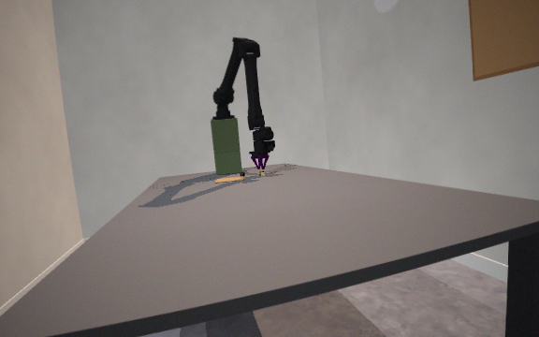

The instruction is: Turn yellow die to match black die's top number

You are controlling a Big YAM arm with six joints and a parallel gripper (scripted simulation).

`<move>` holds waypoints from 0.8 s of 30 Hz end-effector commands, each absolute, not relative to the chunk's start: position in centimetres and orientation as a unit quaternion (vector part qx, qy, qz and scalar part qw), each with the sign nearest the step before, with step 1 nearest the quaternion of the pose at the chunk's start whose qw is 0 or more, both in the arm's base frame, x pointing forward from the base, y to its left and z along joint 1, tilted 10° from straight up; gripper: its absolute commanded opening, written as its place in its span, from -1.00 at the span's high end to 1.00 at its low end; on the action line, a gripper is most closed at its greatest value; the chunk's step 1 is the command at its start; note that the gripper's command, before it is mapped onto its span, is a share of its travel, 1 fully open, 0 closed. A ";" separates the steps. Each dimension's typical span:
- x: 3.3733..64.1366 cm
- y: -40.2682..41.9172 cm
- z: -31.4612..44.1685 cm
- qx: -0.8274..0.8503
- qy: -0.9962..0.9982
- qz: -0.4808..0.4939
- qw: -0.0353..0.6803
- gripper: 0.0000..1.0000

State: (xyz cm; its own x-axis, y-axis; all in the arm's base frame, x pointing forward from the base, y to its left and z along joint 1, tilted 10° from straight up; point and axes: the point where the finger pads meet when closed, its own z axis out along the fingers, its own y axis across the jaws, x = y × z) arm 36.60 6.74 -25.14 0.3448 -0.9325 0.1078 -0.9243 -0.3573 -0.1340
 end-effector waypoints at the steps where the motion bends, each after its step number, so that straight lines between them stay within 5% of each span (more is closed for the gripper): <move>1: 37.4 6.7 -25.1 -0.820 0.565 -0.085 0.030 0.33; 24: 37.6 6.8 -24.9 -0.821 0.565 -0.084 0.030 0.33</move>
